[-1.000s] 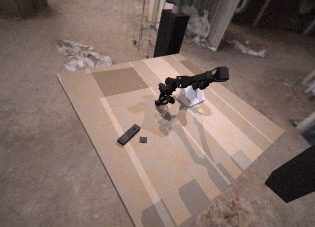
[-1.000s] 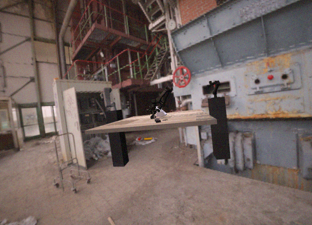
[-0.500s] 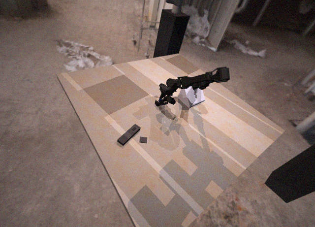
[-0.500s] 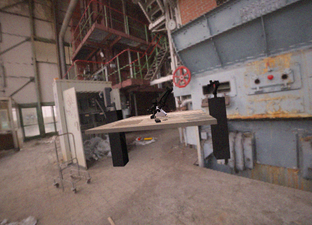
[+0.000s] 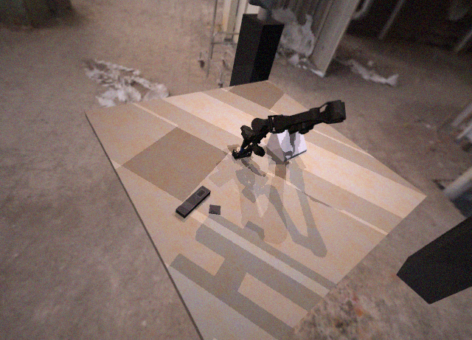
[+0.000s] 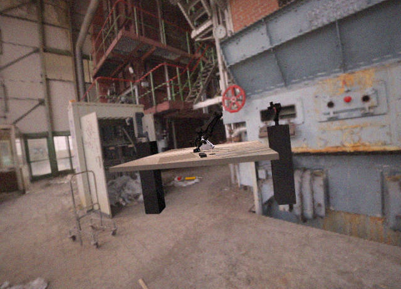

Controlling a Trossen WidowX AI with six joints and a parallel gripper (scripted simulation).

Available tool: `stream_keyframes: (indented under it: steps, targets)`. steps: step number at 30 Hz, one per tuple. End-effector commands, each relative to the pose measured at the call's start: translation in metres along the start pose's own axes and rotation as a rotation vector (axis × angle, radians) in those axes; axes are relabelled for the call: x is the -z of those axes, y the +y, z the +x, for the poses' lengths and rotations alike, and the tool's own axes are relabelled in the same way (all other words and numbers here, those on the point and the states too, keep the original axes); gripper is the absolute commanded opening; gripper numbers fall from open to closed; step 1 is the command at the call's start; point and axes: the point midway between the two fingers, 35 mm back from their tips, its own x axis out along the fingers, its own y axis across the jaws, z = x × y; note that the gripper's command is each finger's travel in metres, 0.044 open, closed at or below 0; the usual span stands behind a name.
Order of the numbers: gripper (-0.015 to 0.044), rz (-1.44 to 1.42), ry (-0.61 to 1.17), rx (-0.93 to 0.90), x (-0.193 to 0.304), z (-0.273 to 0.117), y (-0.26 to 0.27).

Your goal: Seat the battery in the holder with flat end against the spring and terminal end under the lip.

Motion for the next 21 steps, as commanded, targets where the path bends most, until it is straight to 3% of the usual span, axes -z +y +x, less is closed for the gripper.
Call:
stream_keyframes:
  steps: [1, 21]
  targets:
    - [0.0084, 0.007, 0.009, 0.003, 0.0069, -0.0014, -0.0009]
    - [0.0084, 0.008, 0.016, 0.006, 0.0114, -0.0036, -0.0012]
